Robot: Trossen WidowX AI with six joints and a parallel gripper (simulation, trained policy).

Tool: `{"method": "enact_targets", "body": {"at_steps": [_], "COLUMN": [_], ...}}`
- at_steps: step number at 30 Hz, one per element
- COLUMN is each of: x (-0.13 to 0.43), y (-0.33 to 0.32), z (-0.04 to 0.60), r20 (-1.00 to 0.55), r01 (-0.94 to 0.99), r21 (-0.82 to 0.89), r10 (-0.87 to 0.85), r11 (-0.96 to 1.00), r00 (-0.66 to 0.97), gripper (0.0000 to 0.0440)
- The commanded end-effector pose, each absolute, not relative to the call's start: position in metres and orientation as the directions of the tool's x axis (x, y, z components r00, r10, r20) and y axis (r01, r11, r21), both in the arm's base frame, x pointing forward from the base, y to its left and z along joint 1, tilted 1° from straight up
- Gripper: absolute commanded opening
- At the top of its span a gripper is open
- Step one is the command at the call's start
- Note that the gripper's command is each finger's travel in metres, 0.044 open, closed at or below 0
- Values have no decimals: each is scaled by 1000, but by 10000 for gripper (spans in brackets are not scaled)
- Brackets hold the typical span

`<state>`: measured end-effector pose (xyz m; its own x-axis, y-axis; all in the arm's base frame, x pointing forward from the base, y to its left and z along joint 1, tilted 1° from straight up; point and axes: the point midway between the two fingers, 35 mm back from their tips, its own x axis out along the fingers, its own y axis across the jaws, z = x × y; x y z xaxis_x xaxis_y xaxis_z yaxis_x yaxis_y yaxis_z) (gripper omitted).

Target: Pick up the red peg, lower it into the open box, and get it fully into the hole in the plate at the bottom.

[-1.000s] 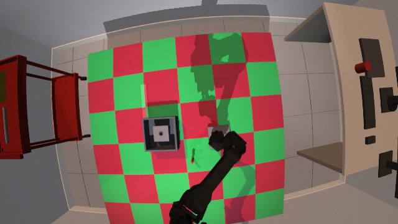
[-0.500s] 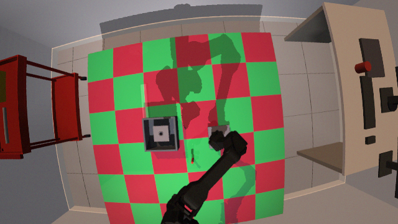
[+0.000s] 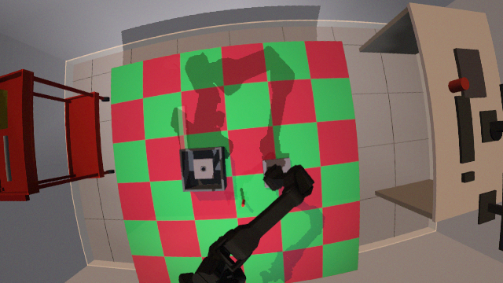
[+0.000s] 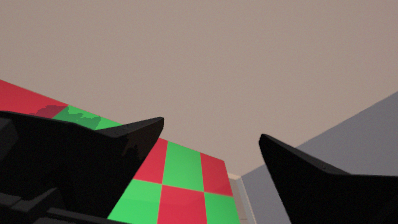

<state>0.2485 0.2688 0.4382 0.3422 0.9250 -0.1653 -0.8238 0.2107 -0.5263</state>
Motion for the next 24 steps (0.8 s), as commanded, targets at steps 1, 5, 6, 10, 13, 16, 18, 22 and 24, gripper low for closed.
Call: {"method": "enact_targets", "body": {"at_steps": [1,5,6,10,13,16,18,22,24], "x": [258,265,266,270,272,274,274,274,273], "y": [259,251,249,240,234,227,223,214,210], "z": [420,404,400,384,372,360,351,335,327], "r20": [-228,-284,-298,-355,-398,-440,-469,-525,-553], "r01": [-867,-888,-891,-890,-878,-856,-836,-784,-752], "r21": [-416,-315,-289,-187,-111,-37,11,102,144], "r10": [891,860,851,816,789,761,742,702,682], "r11": [275,335,351,416,465,515,548,612,643], "r00": [392,425,432,456,468,477,480,480,478], "gripper": [440,440,440,440,440,440,440,440,440]}}
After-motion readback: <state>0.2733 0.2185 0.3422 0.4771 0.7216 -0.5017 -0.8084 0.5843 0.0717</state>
